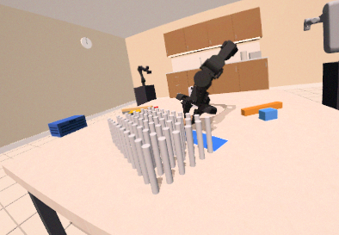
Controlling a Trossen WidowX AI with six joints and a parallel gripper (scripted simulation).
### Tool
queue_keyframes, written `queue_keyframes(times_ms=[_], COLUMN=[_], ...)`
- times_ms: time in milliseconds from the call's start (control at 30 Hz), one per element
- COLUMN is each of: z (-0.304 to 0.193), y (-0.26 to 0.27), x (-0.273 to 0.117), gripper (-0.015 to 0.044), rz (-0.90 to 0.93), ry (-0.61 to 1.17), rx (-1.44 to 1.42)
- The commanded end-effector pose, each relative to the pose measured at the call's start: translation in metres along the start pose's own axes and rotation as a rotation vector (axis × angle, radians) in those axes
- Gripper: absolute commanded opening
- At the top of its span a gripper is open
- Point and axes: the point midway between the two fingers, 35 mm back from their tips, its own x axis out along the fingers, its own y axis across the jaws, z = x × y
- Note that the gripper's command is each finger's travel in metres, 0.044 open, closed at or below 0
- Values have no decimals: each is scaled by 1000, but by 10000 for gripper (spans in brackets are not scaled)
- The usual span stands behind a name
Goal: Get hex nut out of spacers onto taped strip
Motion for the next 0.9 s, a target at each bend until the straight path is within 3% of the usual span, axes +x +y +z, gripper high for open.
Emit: queue_keyframes(times_ms=[0,867], z=[-5,0], y=[0,-4], x=[-1,18], gripper=[0,0], rz=[-3,-2], ry=[5,3], rx=[-3,2])
